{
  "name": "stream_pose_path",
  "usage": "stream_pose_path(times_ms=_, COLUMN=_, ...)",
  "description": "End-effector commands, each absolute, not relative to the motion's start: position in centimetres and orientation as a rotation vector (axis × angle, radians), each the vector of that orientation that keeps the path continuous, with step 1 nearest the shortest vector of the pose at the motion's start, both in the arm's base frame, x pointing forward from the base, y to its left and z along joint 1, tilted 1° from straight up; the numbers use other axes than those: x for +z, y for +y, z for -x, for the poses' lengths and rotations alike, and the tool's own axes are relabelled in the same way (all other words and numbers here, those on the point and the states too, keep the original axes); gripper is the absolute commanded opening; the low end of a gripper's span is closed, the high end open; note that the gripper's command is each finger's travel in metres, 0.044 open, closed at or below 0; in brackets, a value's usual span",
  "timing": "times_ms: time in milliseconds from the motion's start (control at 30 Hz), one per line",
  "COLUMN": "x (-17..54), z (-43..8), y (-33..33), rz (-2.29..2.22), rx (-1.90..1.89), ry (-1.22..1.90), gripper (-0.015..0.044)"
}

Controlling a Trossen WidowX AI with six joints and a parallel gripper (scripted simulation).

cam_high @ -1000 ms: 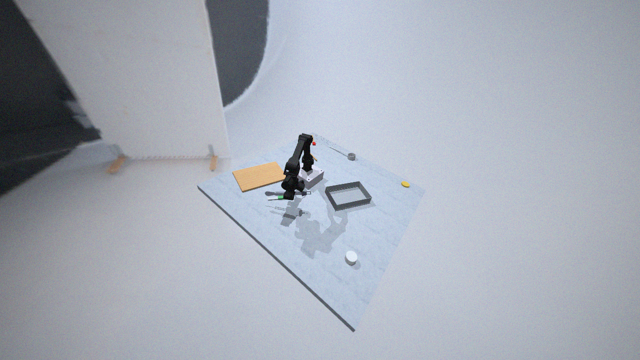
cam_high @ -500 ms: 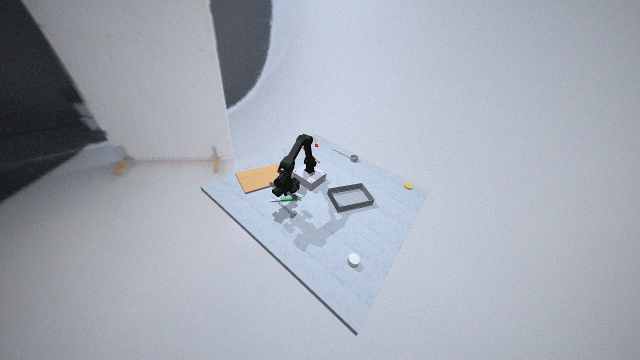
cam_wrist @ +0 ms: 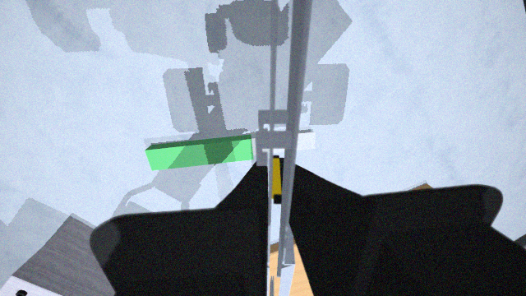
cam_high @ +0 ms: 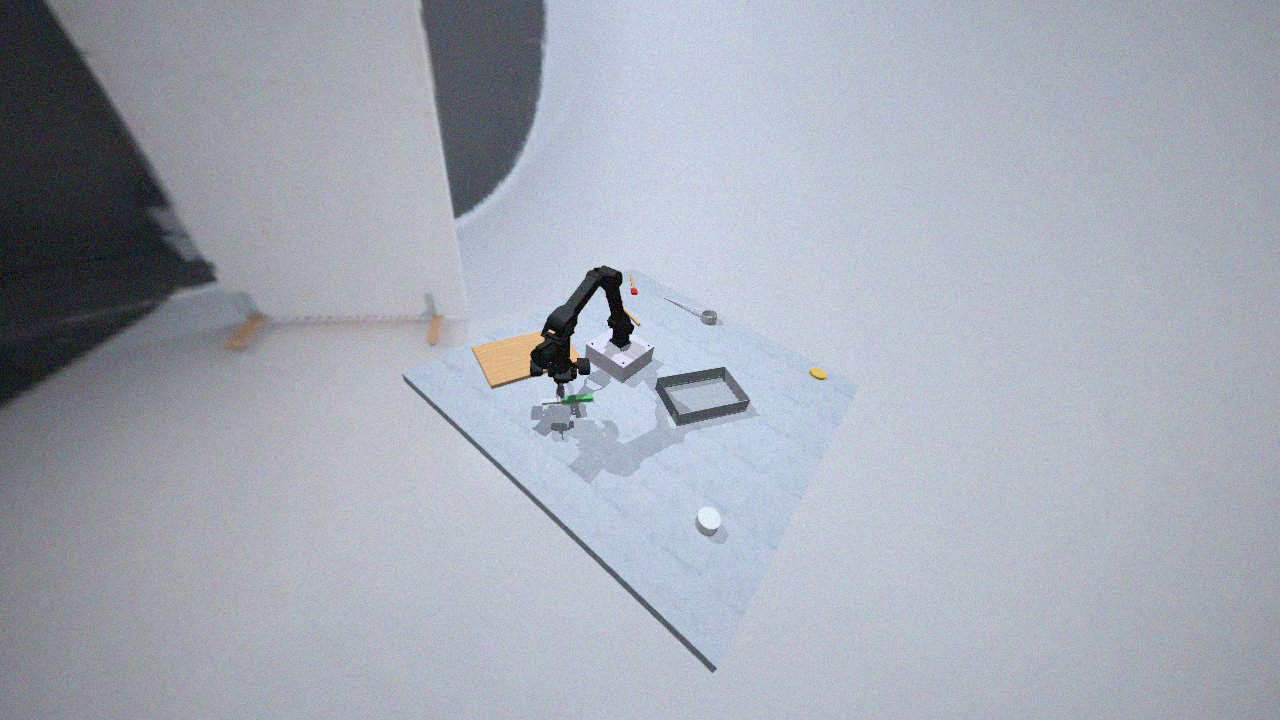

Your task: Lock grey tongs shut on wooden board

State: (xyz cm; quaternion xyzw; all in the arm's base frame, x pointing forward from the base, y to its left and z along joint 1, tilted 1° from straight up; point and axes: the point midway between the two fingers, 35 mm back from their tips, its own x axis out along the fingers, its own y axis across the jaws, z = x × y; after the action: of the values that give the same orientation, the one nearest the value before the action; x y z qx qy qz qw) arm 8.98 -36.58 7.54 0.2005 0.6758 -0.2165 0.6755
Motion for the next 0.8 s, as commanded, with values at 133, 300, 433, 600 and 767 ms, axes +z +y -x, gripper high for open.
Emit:
stream_pose_path(times_ms=133, x=7.6, z=-6.0, y=-37.1, rz=-0.727, rx=-0.773, ry=1.438, gripper=-0.015)
stream_pose_path(times_ms=300, x=7.6, z=-4.3, y=-37.2, rz=-0.894, rx=-0.942, ry=1.366, gripper=-0.015)
stream_pose_path(times_ms=433, x=7.7, z=-2.9, y=-37.3, rz=-1.025, rx=-1.075, ry=1.3, gripper=-0.015)
stream_pose_path(times_ms=600, x=7.7, z=-1.2, y=-37.3, rz=-1.187, rx=-1.239, ry=1.201, gripper=-0.015)
stream_pose_path(times_ms=767, x=7.7, z=0.5, y=-37.2, rz=-1.346, rx=-1.399, ry=1.085, gripper=-0.015)
